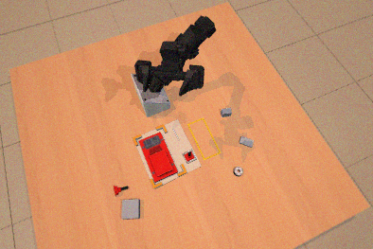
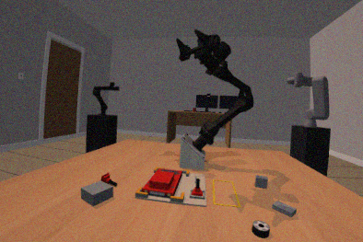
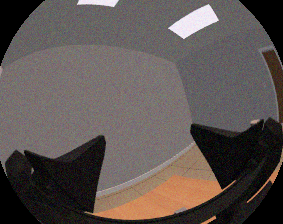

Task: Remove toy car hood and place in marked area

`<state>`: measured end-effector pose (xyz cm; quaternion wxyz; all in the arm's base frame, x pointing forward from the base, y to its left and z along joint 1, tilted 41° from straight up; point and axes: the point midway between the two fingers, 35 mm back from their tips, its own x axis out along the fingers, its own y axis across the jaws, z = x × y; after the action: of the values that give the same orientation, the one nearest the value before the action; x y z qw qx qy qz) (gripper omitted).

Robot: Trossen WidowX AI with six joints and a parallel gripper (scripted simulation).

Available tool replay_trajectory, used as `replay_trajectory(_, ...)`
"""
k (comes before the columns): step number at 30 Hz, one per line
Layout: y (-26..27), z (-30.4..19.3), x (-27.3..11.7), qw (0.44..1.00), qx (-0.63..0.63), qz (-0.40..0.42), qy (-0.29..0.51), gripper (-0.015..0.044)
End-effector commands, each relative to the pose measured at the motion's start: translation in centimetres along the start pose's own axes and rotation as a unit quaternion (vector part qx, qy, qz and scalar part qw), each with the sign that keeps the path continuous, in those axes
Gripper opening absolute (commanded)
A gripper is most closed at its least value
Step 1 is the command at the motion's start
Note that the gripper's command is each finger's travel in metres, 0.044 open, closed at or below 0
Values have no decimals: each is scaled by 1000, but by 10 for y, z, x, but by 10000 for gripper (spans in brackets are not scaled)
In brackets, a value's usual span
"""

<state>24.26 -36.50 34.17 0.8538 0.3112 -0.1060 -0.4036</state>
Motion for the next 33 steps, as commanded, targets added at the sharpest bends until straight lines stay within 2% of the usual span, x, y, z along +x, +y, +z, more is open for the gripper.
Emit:
replay_trajectory(1, -13, -45, 21, 995, -42, -18, 87, 440)
replay_trajectory(9, -33, -120, 39, 966, -112, -26, 232, 440)
replay_trajectory(17, -49, -198, 39, 909, -174, -8, 378, 440)
replay_trajectory(24, -60, -264, 24, 837, -215, 28, 502, 440)
replay_trajectory(33, -69, -341, -11, 714, -241, 103, 650, 440)
